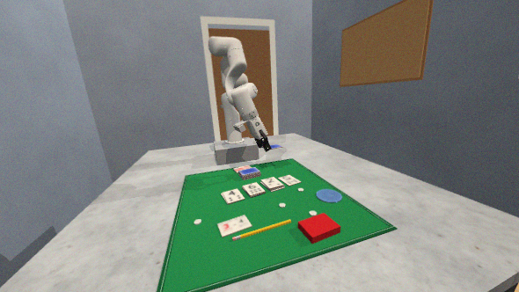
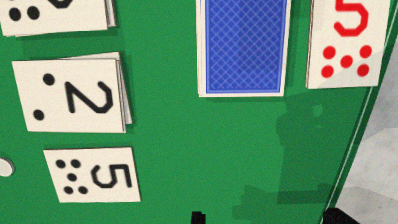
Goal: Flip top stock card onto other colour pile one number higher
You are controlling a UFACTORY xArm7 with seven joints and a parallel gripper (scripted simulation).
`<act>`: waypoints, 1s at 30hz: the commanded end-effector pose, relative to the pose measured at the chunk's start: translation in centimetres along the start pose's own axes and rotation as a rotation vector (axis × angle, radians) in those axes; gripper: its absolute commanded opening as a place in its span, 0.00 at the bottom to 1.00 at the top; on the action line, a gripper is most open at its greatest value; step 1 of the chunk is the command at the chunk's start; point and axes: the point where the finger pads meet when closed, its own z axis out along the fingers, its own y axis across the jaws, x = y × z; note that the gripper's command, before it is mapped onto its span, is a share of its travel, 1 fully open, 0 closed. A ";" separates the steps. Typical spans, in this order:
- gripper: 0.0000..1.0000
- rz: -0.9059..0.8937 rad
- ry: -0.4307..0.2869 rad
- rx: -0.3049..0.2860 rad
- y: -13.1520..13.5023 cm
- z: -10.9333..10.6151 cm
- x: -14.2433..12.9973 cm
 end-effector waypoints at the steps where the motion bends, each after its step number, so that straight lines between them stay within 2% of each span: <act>1: 0.74 -0.001 0.000 0.003 -0.1 0.2 0.1; 22: 0.74 -0.001 0.003 0.003 -0.1 0.7 0.3; 30: 0.74 -0.001 0.028 0.001 -0.1 0.7 0.2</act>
